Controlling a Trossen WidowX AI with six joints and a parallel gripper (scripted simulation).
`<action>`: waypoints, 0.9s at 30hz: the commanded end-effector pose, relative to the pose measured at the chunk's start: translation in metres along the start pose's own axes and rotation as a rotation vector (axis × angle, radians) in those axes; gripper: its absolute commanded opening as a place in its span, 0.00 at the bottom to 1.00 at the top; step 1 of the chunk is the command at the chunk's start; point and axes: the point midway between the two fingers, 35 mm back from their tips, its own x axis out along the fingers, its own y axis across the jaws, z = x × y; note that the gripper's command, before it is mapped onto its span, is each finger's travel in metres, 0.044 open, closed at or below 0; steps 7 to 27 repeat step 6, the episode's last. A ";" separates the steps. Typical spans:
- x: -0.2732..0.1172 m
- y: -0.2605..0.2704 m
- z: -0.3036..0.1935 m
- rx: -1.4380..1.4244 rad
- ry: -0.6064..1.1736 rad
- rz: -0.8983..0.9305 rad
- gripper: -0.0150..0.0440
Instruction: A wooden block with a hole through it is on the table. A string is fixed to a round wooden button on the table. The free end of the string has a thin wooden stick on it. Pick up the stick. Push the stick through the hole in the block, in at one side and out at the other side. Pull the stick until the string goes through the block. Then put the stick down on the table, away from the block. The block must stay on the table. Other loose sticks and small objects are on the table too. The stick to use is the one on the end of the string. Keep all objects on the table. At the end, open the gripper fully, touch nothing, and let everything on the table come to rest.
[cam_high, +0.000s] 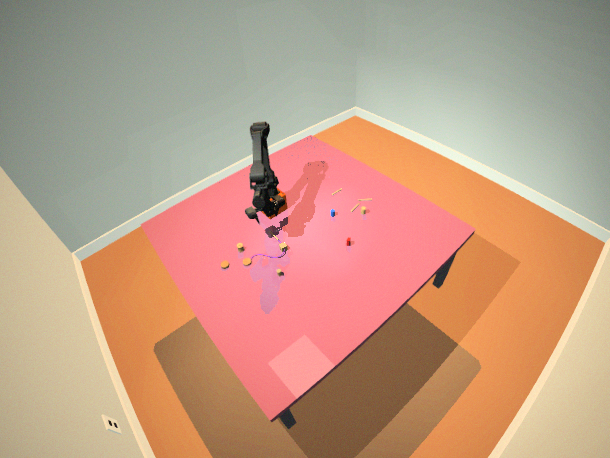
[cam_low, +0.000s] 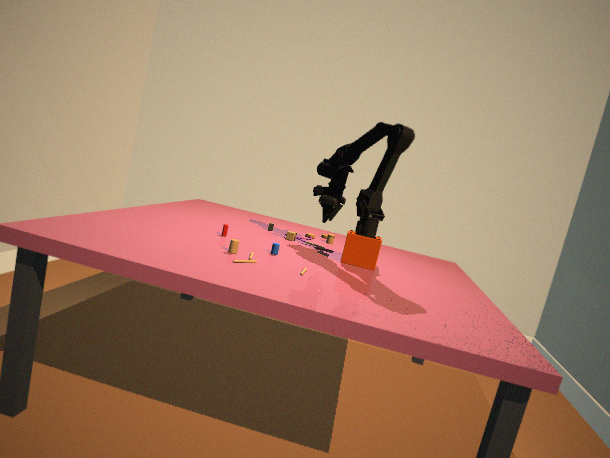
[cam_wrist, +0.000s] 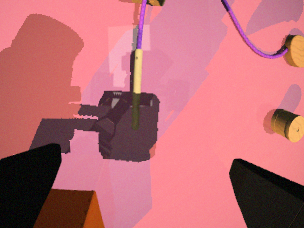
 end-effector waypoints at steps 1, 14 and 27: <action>0.000 0.000 0.000 0.000 0.000 0.000 1.00; 0.000 0.000 0.000 0.000 0.000 0.000 1.00; 0.000 0.000 0.000 0.000 0.000 0.000 1.00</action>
